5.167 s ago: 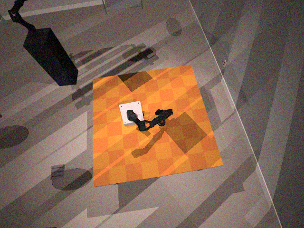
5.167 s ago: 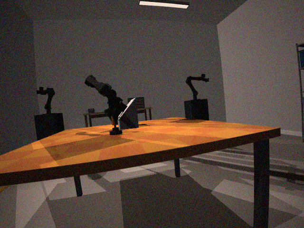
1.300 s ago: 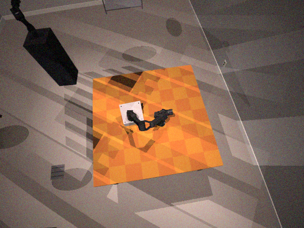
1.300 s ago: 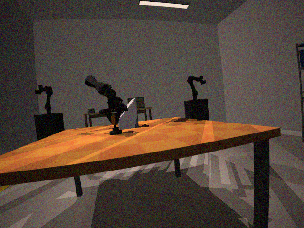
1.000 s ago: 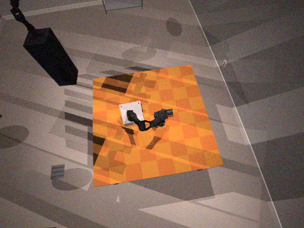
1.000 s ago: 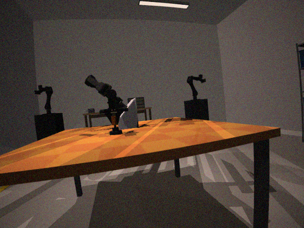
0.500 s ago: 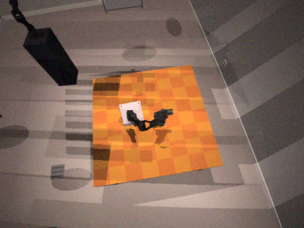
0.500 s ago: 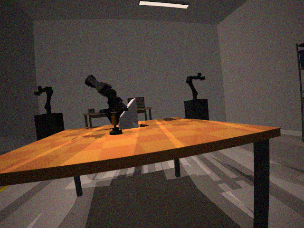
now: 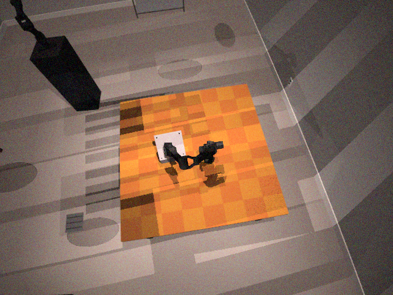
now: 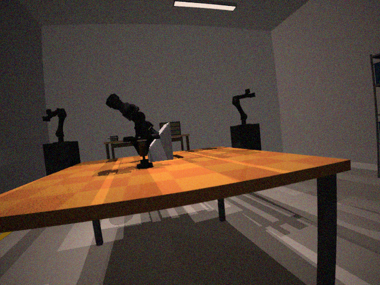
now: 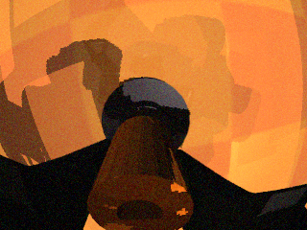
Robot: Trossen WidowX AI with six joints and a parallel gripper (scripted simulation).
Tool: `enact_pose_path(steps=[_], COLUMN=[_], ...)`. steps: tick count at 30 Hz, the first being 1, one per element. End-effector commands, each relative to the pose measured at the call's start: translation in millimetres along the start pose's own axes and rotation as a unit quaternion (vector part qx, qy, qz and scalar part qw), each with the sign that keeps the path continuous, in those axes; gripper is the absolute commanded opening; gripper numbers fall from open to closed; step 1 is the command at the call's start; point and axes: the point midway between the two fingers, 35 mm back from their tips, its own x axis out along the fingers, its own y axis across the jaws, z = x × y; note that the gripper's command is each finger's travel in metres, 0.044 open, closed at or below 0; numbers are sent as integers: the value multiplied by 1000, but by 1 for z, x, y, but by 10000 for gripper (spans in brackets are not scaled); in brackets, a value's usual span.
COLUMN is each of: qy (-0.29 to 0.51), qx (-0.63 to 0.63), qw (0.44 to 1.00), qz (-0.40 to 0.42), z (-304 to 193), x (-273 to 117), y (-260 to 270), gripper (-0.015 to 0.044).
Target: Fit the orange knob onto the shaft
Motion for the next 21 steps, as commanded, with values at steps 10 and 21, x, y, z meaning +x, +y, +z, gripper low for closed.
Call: enact_pose_path(steps=[10, 21], qy=[1, 1], qx=[-6, -6], qw=[1000, 1000], qz=[0, 0], z=[0, 1], x=[1, 2], y=[-2, -1], gripper=[0, 0])
